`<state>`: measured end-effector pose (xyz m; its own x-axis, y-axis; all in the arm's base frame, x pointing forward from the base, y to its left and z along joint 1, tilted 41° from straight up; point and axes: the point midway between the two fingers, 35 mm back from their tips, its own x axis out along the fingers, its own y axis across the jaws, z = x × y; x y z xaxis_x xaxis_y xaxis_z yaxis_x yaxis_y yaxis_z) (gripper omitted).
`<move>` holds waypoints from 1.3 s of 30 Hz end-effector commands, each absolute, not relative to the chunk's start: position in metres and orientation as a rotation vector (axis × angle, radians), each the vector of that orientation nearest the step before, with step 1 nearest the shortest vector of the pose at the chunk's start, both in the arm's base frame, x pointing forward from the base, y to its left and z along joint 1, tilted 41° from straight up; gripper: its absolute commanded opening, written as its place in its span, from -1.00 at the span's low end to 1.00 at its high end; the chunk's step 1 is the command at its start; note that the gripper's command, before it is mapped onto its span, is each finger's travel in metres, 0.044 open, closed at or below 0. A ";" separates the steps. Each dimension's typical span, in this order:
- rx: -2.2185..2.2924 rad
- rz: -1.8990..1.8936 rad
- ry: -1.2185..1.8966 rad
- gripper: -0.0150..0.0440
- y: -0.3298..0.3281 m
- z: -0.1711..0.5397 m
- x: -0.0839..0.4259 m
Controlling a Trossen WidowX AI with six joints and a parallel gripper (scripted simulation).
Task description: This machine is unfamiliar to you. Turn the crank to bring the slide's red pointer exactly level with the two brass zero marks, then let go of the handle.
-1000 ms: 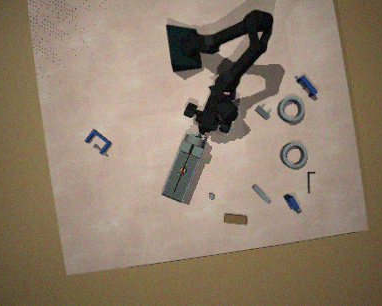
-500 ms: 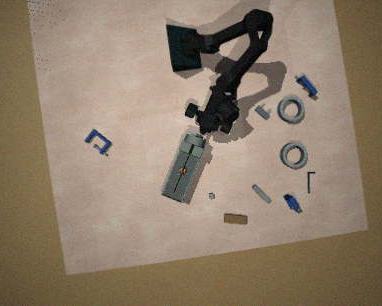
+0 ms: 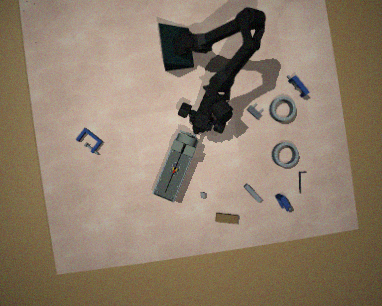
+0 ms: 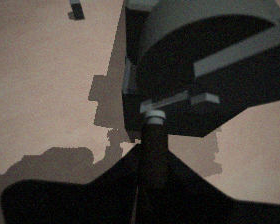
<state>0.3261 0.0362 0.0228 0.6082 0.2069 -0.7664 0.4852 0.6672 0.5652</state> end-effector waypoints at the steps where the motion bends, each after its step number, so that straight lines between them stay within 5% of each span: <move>1: 0.857 -0.174 0.913 -0.49 0.036 0.032 0.329; 39: 0.854 -0.175 0.912 -0.49 0.004 0.055 0.324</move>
